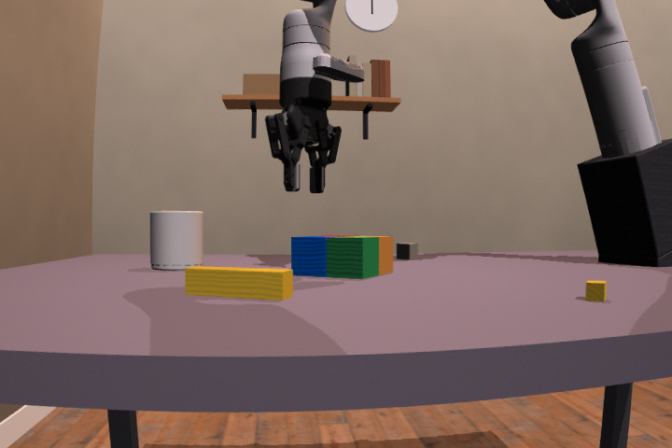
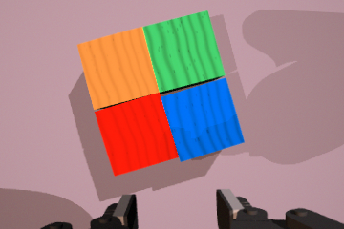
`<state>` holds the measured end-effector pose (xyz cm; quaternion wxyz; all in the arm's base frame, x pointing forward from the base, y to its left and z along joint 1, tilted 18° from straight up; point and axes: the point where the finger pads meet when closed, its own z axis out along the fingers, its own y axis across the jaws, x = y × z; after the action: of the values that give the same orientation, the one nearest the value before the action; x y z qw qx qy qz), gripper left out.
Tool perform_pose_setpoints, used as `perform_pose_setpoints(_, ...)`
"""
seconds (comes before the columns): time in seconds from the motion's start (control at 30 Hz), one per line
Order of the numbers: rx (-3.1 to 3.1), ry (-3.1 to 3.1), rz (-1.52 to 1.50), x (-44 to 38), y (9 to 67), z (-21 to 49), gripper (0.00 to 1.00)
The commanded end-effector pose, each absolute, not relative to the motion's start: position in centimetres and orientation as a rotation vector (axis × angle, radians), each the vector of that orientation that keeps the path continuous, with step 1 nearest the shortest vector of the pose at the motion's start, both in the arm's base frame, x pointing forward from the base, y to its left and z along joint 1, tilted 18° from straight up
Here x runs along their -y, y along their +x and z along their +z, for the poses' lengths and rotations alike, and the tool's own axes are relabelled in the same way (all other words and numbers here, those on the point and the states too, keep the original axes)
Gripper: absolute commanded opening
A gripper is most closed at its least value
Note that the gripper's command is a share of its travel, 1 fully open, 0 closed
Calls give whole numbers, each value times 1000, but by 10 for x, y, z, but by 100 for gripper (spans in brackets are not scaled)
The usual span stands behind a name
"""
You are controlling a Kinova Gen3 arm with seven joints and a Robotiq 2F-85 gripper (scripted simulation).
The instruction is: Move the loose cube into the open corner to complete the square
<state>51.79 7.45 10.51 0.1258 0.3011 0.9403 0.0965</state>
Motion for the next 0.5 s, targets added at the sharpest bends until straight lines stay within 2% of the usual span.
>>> perform_pose_setpoints(0.0, -2776, 703, 265, -76, 525, 110, 53)
perform_pose_setpoints(0.47, -2794, 576, 243, -78, 531, 112, 53)
